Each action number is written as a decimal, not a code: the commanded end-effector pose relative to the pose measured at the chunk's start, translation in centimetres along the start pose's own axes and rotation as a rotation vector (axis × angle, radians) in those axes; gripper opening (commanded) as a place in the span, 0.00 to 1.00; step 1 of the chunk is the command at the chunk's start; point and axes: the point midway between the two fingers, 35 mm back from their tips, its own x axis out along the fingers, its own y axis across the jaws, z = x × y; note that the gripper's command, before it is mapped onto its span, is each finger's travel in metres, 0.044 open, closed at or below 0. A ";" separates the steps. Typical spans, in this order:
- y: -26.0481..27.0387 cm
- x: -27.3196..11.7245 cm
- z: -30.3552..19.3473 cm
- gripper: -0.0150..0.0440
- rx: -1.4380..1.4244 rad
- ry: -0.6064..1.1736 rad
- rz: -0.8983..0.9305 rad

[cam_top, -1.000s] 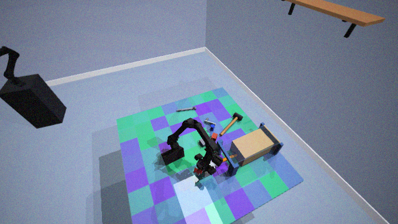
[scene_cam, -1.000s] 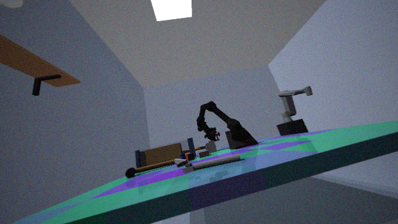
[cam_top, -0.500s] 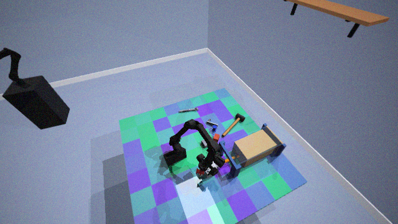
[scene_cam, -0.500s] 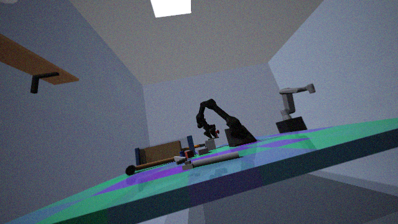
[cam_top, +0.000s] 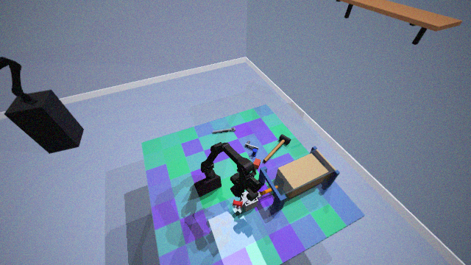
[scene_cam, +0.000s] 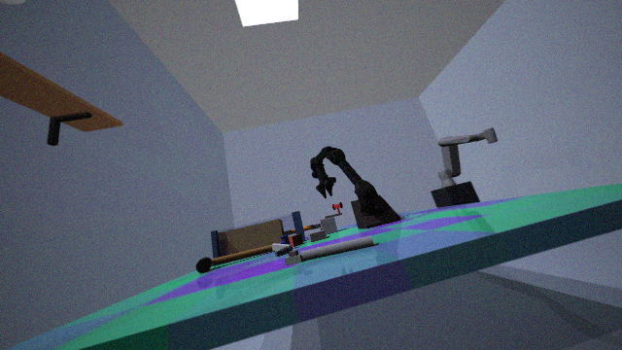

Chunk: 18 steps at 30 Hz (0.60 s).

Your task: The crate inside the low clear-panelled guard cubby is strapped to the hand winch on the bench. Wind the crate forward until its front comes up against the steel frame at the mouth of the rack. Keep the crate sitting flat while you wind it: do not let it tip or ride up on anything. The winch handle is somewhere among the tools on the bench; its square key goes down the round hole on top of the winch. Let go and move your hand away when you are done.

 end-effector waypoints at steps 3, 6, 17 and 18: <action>0.0 -0.1 0.0 0.78 -0.002 0.066 -0.018; 0.0 -0.1 0.0 0.64 -0.002 0.066 -0.018; 0.0 -0.1 0.0 0.25 -0.002 0.066 -0.018; 0.0 -0.1 0.0 0.25 -0.002 0.066 -0.018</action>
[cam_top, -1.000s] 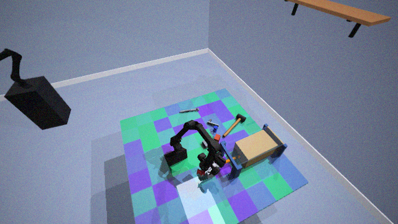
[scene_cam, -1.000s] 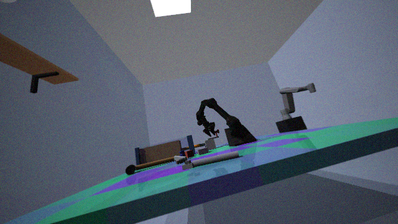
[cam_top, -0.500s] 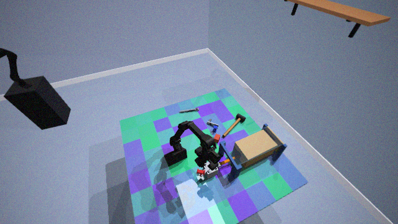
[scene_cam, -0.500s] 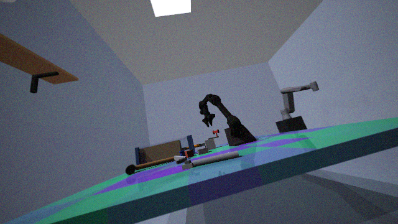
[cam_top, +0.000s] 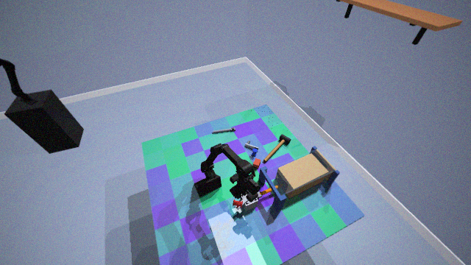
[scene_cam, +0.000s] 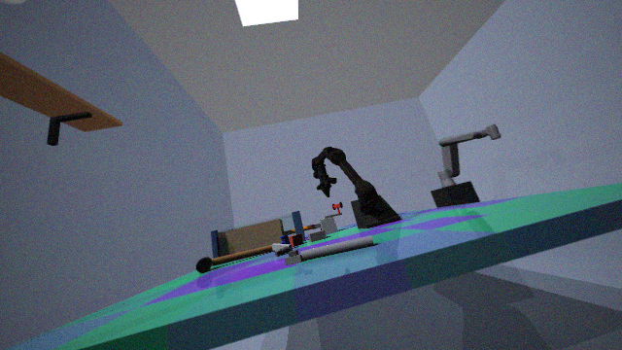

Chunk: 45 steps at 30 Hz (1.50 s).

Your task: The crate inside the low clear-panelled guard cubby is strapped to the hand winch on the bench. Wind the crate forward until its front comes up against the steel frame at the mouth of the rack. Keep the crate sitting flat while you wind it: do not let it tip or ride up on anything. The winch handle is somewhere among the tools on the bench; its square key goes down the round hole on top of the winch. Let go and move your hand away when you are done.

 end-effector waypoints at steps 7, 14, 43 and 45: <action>0.0 0.0 -0.1 0.25 -0.007 0.005 -0.001; 0.0 0.0 -0.1 0.25 -0.007 0.005 -0.001; 0.0 0.0 -0.1 0.25 -0.007 0.005 -0.001; 0.0 0.0 0.1 0.30 0.014 0.005 0.005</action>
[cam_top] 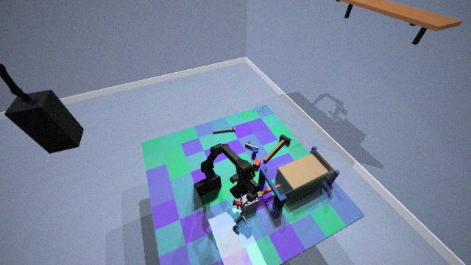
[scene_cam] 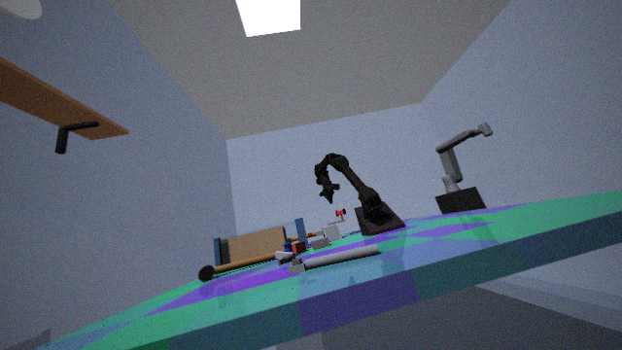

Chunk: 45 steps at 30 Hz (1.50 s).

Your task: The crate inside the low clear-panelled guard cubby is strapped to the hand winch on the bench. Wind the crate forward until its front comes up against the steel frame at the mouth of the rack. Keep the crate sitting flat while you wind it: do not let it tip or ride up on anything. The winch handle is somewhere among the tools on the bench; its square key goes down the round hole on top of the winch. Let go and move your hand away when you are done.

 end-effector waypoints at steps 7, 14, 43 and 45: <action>0.4 0.9 3.2 0.61 0.586 0.236 0.134; 0.2 1.5 4.7 0.92 0.889 0.388 0.163; 0.4 4.8 4.8 1.00 0.902 0.389 0.169; 0.4 5.2 4.8 1.00 0.903 0.389 0.169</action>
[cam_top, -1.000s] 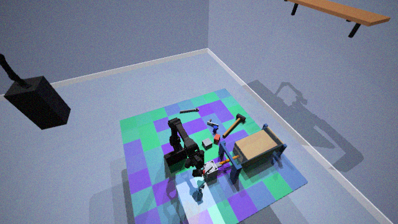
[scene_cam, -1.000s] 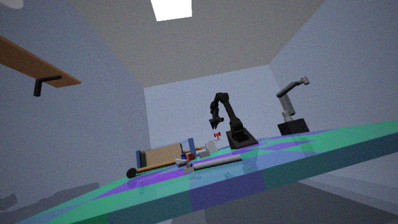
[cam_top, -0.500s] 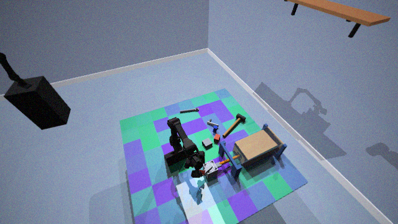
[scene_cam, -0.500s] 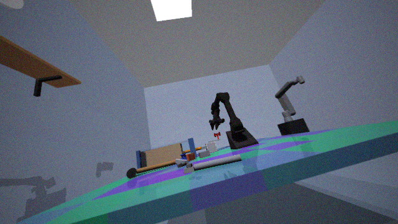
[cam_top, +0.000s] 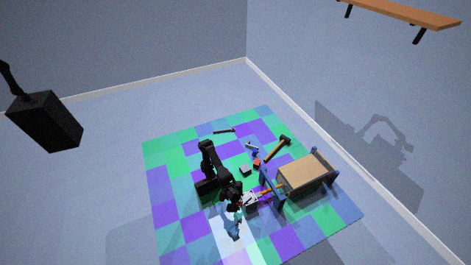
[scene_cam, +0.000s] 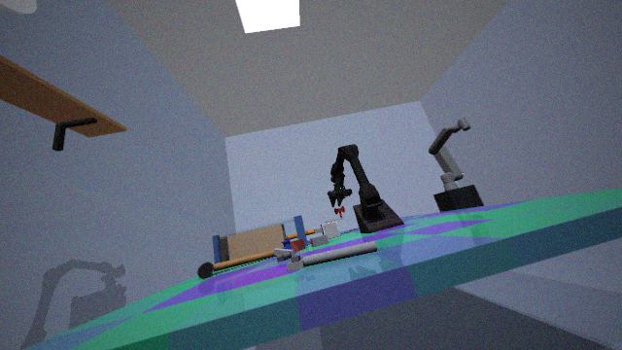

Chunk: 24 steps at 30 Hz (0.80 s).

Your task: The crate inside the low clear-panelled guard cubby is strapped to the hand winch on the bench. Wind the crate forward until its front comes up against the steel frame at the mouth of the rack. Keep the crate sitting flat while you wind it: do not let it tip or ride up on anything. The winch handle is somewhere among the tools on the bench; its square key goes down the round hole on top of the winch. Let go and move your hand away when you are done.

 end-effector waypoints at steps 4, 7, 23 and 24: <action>-0.2 1.3 0.7 1.00 0.014 -0.003 -0.008; -0.2 1.8 0.9 1.00 0.016 -0.003 -0.007; -0.4 3.9 2.1 1.00 0.025 0.000 -0.002; -0.4 4.0 2.2 1.00 0.025 0.000 -0.002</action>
